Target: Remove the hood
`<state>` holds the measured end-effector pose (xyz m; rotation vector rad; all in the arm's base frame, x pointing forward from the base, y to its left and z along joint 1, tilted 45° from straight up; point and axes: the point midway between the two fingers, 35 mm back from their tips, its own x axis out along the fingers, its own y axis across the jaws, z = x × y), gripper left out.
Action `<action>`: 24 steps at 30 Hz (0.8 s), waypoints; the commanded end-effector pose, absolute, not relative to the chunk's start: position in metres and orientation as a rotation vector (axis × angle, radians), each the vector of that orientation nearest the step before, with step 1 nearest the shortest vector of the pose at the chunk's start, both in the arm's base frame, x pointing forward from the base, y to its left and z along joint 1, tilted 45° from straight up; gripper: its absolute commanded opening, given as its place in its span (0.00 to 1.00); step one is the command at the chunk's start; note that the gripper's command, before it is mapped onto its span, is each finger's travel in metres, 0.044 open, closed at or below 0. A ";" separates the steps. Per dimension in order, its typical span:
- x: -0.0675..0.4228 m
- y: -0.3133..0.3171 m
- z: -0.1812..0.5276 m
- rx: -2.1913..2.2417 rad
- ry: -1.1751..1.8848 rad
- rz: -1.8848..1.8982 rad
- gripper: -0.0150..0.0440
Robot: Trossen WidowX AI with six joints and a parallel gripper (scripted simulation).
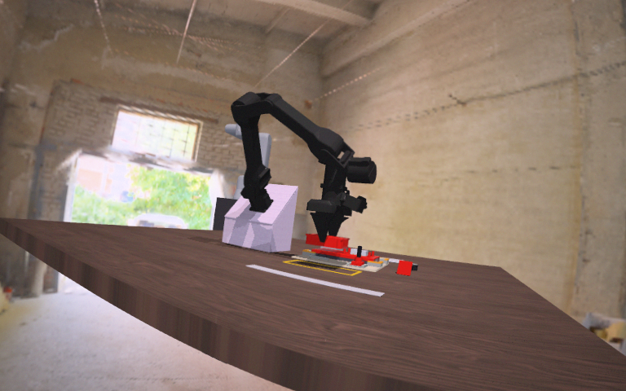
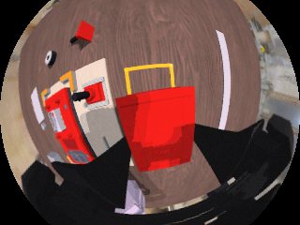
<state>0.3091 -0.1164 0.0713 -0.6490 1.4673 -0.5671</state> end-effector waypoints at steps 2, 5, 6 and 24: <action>0.308 -0.120 0.067 -0.653 1.474 -0.563 0.25; 0.308 -0.122 0.065 -0.653 1.474 -0.563 0.25; 0.308 -0.123 0.064 -0.653 1.474 -0.563 0.25; 0.307 -0.135 0.052 -0.655 1.473 -0.565 0.25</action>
